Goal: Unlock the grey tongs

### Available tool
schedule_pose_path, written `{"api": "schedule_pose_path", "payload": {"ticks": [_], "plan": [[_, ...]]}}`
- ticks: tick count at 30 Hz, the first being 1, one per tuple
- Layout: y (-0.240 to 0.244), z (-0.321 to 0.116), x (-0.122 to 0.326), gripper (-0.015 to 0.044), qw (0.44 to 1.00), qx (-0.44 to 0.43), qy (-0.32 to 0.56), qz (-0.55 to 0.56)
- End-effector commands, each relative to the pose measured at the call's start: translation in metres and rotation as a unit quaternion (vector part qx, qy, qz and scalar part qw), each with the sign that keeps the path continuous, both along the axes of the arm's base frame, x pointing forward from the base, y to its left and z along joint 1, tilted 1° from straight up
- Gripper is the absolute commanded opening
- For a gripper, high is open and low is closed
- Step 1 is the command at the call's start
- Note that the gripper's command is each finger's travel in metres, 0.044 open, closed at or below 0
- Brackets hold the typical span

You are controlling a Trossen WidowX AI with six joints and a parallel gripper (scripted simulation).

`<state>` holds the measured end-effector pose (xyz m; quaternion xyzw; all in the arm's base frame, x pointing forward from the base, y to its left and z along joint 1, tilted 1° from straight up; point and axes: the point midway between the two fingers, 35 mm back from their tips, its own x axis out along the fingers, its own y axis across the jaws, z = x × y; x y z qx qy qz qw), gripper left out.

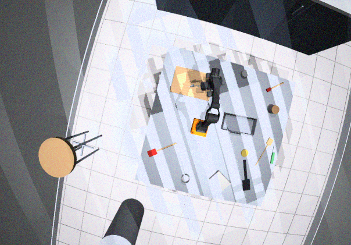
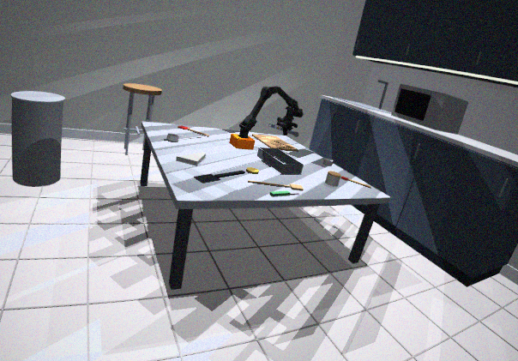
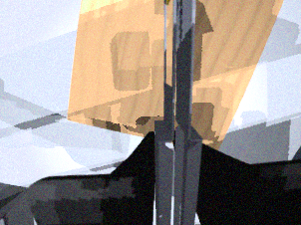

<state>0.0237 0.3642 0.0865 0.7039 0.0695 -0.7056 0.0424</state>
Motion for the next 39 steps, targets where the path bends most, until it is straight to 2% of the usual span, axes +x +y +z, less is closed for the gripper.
{"api": "schedule_pose_path", "payload": {"ticks": [1, 18, 30, 39], "plan": [[-0.001, 0.004, -0.025, -0.0150, 1.000, 0.006, 0.001, -0.030], [-0.020, 0.005, -0.122, -0.0150, 0.990, 0.005, 0.012, -0.141], [-0.021, 0.004, -0.122, -0.0150, 0.990, -0.001, 0.019, -0.140], [-0.033, -0.001, -0.119, -0.0150, 0.982, -0.066, 0.136, -0.117]]}}
